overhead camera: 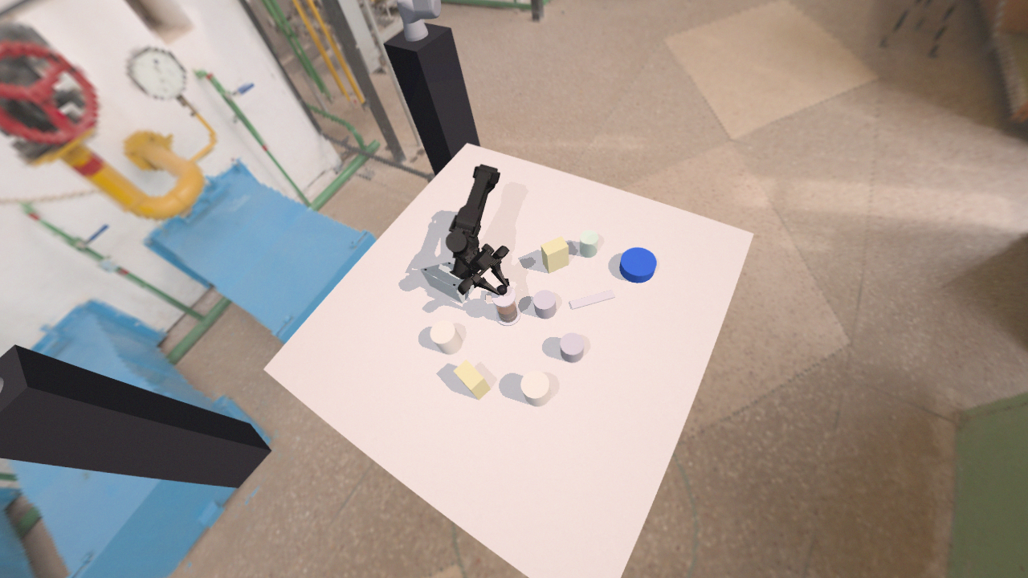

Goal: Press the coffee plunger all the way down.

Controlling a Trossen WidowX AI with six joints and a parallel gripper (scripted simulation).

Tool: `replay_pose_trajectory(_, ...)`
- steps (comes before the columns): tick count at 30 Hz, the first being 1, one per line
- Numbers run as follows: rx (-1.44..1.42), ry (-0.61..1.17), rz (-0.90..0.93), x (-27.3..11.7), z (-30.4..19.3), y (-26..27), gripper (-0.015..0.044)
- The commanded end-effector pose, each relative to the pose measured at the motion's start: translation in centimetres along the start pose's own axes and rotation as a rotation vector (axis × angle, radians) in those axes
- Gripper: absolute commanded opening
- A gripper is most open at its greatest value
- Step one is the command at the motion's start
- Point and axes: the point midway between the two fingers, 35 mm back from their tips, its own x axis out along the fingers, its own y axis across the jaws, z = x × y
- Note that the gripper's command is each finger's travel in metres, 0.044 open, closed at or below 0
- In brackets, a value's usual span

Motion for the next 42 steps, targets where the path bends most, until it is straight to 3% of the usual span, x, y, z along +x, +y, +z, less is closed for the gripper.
replay_pose_trajectory(1, 0.017, 0.023, 0.000, 0.48, -0.82, 0.02, 0.0129)
replay_pose_trajectory(33, 0.007, 0.010, -0.001, 0.43, -0.21, -0.08, 0.0129)
replay_pose_trajectory(42, 0.007, 0.010, -0.001, 0.43, -0.21, -0.08, 0.0365)
